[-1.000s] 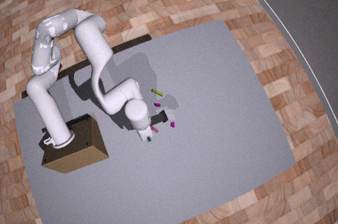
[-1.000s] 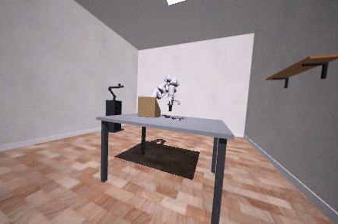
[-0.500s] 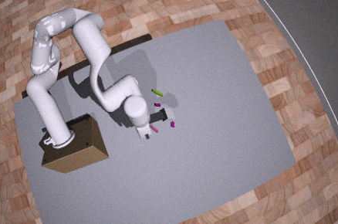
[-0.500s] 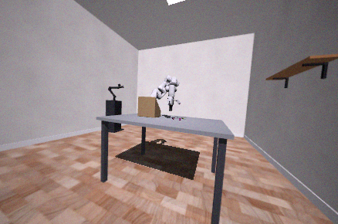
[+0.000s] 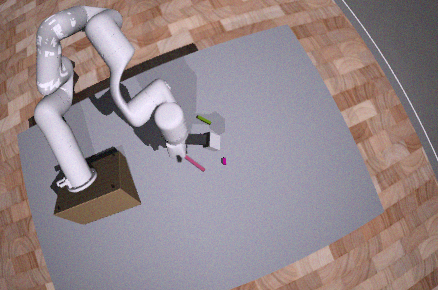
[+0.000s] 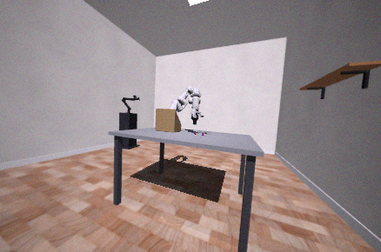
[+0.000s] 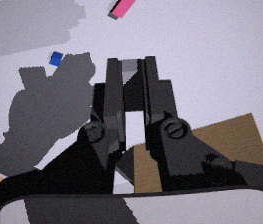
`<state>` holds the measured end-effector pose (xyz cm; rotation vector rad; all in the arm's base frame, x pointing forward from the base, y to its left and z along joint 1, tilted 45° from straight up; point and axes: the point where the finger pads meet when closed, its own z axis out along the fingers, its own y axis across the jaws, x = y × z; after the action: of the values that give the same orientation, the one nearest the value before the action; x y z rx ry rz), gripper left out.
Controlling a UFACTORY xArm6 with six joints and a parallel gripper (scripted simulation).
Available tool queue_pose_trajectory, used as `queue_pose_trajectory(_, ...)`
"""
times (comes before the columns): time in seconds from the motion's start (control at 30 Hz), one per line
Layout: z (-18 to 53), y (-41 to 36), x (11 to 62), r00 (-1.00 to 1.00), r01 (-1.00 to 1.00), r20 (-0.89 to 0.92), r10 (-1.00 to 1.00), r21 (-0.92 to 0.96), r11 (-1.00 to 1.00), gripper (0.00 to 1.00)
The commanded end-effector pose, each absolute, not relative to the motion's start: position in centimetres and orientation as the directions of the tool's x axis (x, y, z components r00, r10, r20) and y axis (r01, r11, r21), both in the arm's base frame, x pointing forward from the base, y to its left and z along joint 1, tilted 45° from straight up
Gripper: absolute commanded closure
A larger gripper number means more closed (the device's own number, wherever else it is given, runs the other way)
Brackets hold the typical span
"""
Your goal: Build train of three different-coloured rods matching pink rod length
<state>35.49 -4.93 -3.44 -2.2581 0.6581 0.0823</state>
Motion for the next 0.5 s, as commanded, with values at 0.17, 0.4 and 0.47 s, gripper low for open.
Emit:
queue_pose_trajectory(0.17, -0.4, -2.0, 36.0, 0.693, -0.708, -0.431, -0.578, -0.555, -0.436, 0.96)
queue_pose_trajectory(0.4, 1.4, 0.0, 36.0, 0.558, -0.819, -0.524, -0.643, -0.473, -0.326, 0.96)
queue_pose_trajectory(0.47, 1.5, 0.2, 36.0, 0.547, -0.826, -0.531, -0.647, -0.466, -0.317, 0.96)
